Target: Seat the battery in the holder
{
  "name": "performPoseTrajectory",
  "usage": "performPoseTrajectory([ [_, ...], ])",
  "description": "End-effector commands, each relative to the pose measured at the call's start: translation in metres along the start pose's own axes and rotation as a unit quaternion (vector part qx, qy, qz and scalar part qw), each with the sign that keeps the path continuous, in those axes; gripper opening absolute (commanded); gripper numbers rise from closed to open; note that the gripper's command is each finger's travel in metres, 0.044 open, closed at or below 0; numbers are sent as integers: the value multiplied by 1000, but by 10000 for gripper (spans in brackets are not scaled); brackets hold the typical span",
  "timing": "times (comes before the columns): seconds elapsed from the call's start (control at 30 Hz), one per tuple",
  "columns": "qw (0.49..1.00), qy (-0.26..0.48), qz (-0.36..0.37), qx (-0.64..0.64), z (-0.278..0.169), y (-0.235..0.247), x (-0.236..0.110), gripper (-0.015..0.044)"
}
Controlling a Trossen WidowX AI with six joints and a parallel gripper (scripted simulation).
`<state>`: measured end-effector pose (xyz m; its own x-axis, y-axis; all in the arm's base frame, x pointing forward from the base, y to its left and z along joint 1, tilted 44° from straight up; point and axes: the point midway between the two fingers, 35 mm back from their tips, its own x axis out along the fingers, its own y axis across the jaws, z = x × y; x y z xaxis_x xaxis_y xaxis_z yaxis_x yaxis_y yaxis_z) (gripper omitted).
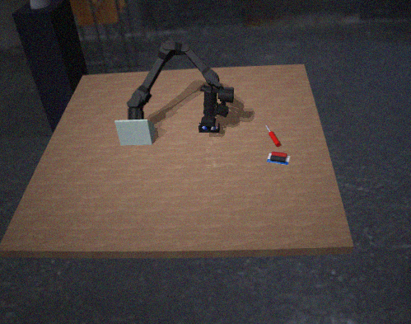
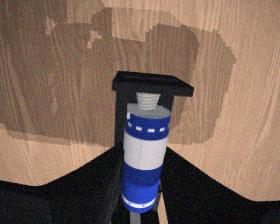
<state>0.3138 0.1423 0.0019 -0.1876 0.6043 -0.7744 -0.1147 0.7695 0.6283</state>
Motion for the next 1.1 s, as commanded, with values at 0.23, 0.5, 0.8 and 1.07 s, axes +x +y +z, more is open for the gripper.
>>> performPoseTrajectory([
  [0.23,1000,-5,1,1,-7,1,1,73],
  [0.5,1000,-6,0,2,-12,1,1,73],
  [0.8,1000,-6,0,2,-11,1,1,73],
  [1.07,1000,-6,0,2,-11,1,1,175],
])
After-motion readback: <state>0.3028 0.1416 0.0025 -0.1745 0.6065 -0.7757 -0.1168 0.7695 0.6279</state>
